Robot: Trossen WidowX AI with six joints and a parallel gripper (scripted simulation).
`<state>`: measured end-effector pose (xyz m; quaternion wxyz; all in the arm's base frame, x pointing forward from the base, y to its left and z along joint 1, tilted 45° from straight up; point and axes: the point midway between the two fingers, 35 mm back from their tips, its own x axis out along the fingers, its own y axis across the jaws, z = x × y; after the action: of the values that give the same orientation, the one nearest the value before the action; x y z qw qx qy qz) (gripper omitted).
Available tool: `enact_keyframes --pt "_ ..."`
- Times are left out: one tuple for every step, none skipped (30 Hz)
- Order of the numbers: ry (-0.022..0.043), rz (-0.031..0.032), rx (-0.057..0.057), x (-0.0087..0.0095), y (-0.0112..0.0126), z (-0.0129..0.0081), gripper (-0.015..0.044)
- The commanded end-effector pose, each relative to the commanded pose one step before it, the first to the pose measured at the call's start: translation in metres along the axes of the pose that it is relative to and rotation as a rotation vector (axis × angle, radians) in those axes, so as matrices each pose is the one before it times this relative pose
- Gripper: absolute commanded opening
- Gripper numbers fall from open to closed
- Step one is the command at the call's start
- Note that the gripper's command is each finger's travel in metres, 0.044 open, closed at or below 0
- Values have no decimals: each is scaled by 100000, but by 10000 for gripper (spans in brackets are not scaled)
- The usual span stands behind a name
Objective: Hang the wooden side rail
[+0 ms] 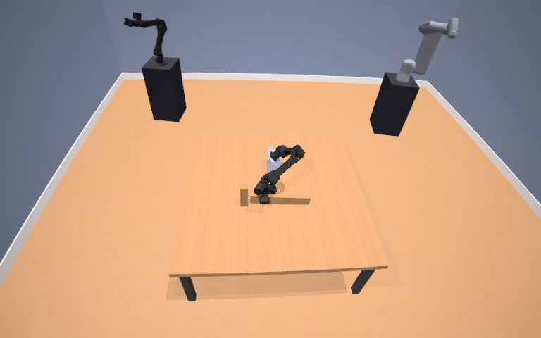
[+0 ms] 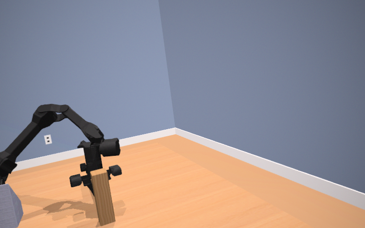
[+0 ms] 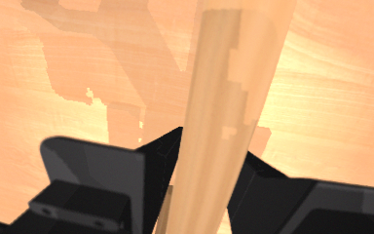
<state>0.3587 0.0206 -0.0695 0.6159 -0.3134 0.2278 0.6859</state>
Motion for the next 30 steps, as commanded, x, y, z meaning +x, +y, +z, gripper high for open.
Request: enact_keyframes --pt "470 -714 183 -181 43 -343 0" --pt "0 0 0 11 11 -11 0" --pt "0 0 0 11 11 -11 0" --pt "0 0 0 11 11 -11 0" --pt "0 0 0 11 11 -11 0" --pt "0 0 0 11 11 -11 0" --pt "0 0 0 2 11 -11 0" --pt "1 0 0 -5 10 -11 0" --pt "1 0 0 -11 11 -11 0" --pt "1 0 0 -11 5 -11 0" --pt "1 0 0 -11 -2 -11 0" --pt "1 0 0 -11 -7 -11 0" --pt "1 0 -1 -12 -9 -11 0" --pt "1 0 0 -8 -8 -8 0" --pt "1 0 0 -8 -8 -7 0" --pt "1 0 0 -8 -7 -7 0" --pt "1 0 0 -8 -7 -7 0" --pt "1 0 0 -8 -7 -7 0" --pt "1 0 0 -8 -7 -7 0" --pt "1 0 0 -8 -7 -7 0" --pt "1 0 0 -8 -7 -7 0" --pt "1 0 0 -8 -7 -7 0" --pt "1 0 0 -8 -7 -7 0" --pt "1 0 0 -8 -7 -7 0" --pt "1 0 0 -8 -7 -7 0" --pt "1 0 0 -8 -8 -7 0" --pt "1 0 0 -8 -8 -7 0" --pt "1 0 0 -8 -8 -7 0" --pt "1 0 0 -8 -8 -7 0" --pt "1 0 0 -8 -8 -7 0"
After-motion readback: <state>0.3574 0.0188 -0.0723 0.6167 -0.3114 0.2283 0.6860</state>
